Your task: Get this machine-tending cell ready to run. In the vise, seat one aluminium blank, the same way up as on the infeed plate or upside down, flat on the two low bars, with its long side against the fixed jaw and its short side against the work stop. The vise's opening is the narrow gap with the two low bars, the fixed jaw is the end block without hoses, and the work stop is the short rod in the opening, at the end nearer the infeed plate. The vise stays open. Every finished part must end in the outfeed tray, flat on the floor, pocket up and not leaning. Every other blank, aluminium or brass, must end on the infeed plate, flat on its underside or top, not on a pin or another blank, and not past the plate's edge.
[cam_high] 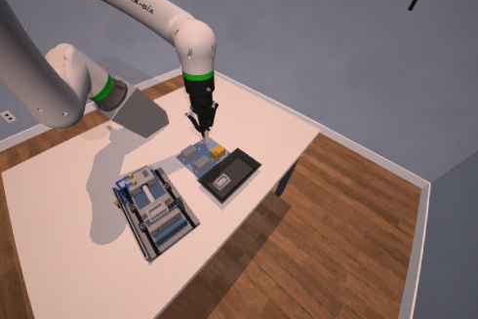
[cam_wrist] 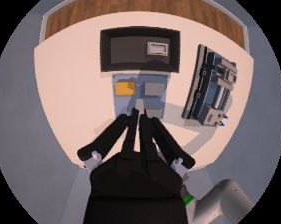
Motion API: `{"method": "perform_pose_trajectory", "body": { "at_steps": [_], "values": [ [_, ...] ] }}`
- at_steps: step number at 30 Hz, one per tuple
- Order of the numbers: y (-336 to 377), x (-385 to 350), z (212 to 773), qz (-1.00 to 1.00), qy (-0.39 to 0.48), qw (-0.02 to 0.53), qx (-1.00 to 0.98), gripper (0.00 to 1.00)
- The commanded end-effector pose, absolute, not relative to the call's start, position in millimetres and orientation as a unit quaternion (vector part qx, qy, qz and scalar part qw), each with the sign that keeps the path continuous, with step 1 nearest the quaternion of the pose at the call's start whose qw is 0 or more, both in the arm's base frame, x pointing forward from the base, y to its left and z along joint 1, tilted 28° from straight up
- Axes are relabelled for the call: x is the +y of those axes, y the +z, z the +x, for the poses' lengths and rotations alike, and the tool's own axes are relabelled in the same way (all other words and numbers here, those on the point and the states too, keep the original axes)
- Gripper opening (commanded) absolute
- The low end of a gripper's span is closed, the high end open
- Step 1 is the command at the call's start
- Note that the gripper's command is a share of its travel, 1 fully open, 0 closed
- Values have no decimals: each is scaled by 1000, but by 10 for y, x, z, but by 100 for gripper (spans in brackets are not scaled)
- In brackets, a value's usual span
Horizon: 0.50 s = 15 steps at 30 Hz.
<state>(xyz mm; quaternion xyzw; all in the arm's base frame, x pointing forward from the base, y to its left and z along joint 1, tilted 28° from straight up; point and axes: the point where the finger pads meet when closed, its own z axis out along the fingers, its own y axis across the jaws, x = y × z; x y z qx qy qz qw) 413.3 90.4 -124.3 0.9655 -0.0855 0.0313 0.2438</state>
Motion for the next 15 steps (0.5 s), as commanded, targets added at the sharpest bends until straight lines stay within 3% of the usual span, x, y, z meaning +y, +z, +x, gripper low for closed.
{"method": "perform_pose_trajectory", "body": {
  "at_steps": [1, 15],
  "values": [
    [-1256, 899, 4135, 966, 31, 244, -85, 0],
    [-1276, 888, 4135, 966, 31, 244, -85, 0]
  ]
}}
